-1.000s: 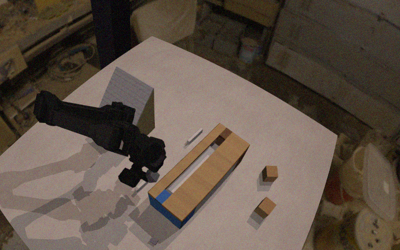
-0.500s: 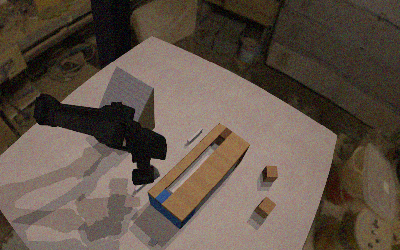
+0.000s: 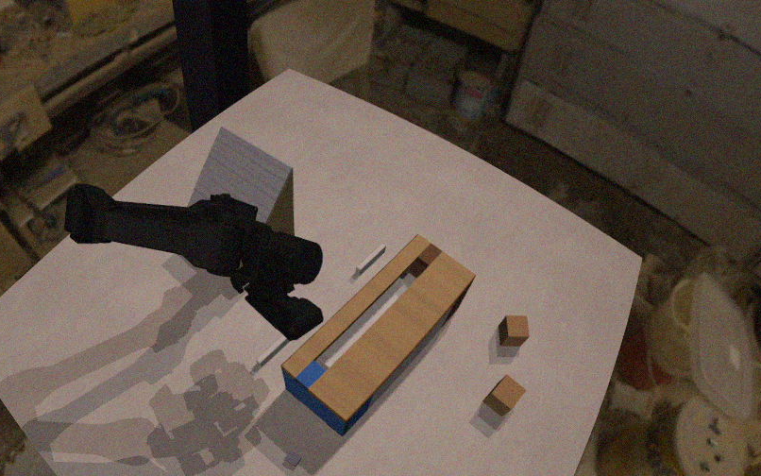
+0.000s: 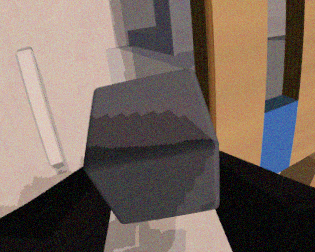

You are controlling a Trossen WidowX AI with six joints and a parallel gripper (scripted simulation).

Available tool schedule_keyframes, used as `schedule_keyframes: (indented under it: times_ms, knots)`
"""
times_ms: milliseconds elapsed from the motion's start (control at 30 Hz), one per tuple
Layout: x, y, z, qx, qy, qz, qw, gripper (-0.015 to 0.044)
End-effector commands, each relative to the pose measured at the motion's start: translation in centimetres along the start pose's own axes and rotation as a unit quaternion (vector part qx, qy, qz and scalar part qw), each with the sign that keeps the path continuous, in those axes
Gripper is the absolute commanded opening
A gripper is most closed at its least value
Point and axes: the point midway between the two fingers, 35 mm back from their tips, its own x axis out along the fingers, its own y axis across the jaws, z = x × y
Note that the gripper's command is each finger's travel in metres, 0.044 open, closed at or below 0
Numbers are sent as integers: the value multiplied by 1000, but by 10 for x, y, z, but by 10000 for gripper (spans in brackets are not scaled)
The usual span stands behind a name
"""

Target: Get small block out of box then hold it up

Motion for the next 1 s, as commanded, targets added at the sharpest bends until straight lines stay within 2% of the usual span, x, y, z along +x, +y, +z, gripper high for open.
schedule_keyframes:
  times_ms: [0,367,833,967]
  knots:
    - [-3,-3,1,-87,8,-4,996,0]
    - [-13,-9,1,-310,30,-14,950,0]
    - [-26,-18,1,-568,65,-15,820,0]
    - [-27,-19,1,-593,69,-15,802,0]
